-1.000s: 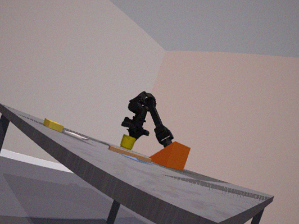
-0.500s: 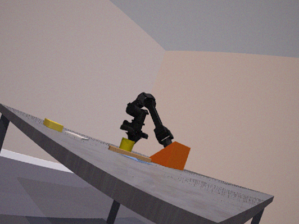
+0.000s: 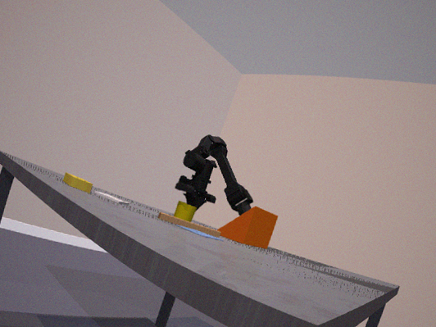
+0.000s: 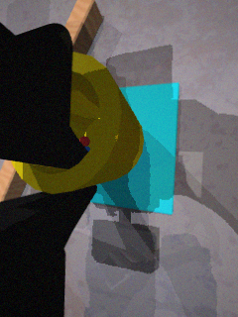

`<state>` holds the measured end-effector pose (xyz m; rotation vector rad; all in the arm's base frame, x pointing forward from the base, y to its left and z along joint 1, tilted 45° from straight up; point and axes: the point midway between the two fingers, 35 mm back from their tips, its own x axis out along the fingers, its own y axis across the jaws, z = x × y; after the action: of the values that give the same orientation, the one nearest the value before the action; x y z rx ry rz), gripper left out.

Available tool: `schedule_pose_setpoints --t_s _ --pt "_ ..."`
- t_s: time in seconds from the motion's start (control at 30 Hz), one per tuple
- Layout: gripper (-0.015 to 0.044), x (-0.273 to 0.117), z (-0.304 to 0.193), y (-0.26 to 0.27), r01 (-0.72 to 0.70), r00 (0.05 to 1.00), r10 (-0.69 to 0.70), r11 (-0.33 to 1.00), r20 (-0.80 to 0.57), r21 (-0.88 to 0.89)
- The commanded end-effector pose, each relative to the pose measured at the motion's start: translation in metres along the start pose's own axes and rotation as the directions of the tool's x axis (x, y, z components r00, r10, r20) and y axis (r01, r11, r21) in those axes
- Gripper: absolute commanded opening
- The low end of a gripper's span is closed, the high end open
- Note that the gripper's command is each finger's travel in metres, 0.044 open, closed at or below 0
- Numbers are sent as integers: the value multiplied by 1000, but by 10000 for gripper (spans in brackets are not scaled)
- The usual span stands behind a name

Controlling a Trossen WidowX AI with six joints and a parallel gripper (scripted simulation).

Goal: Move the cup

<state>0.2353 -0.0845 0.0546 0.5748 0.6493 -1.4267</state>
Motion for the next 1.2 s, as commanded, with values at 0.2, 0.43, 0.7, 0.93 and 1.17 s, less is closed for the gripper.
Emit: schedule_pose_setpoints --t_s 0.2,0.43,0.7,0.93,1.17 --pt "147 0 0 0 0 1000 0 1000 0 3" --pt "147 -3 0 1 0 1000 0 1000 -1 2" --pt "147 -13 -1 1 1 1000 -1 1000 -2 0" --pt "147 -22 -1 1 1 1000 -1 1000 -3 -1" --pt "147 -31 -2 1 2 1000 -2 1000 -2 -3"
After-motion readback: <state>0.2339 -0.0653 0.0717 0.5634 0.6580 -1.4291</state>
